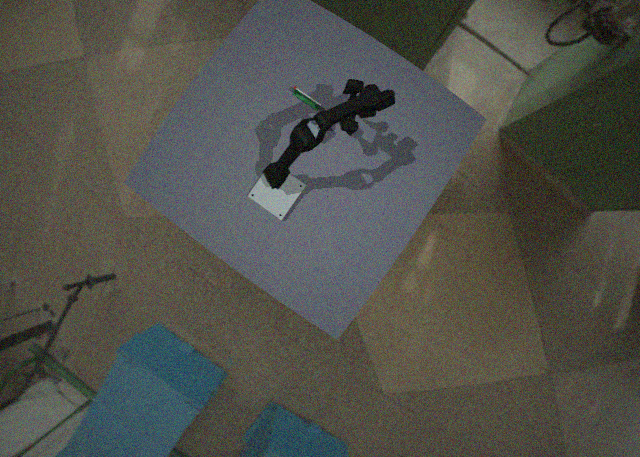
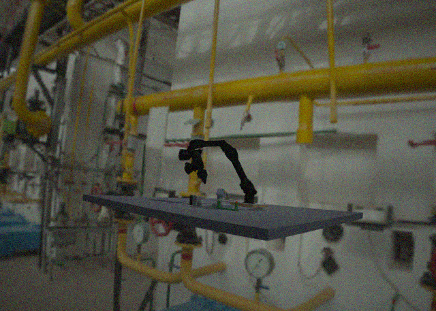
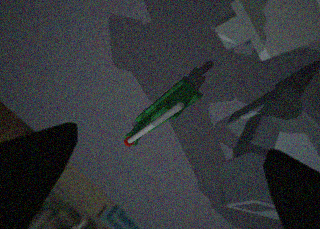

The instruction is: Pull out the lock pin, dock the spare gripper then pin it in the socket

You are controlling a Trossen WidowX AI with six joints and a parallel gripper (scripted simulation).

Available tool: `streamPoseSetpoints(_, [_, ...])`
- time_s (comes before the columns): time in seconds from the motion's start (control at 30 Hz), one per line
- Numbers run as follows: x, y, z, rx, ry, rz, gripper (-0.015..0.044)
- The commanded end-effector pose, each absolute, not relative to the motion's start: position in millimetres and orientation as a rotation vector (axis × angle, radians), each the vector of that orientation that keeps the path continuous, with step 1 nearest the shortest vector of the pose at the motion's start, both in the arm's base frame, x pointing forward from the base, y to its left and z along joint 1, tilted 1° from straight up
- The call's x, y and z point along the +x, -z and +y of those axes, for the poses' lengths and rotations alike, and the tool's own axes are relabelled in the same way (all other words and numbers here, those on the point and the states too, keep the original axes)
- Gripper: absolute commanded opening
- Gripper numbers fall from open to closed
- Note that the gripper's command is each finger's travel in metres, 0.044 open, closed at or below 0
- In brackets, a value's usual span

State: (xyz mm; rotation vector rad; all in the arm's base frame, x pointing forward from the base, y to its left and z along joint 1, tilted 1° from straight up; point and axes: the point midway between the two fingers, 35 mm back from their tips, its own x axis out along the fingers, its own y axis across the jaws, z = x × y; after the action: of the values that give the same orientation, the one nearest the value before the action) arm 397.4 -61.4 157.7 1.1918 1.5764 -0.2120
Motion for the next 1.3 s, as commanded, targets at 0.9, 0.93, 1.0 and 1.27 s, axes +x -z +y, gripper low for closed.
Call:
streamPoseSetpoints(0.9, [392, -125, -120, 1.999, 0.760, 1.528, 0.0440])
streamPoseSetpoints(0.93, [392, -117, -120, 1.990, 0.769, 1.542, 0.0440])
streamPoseSetpoints(1.0, [392, -98, -120, 1.968, 0.787, 1.572, 0.0440])
streamPoseSetpoints(1.27, [392, -82, -120, 1.952, 0.801, 1.595, 0.0440])
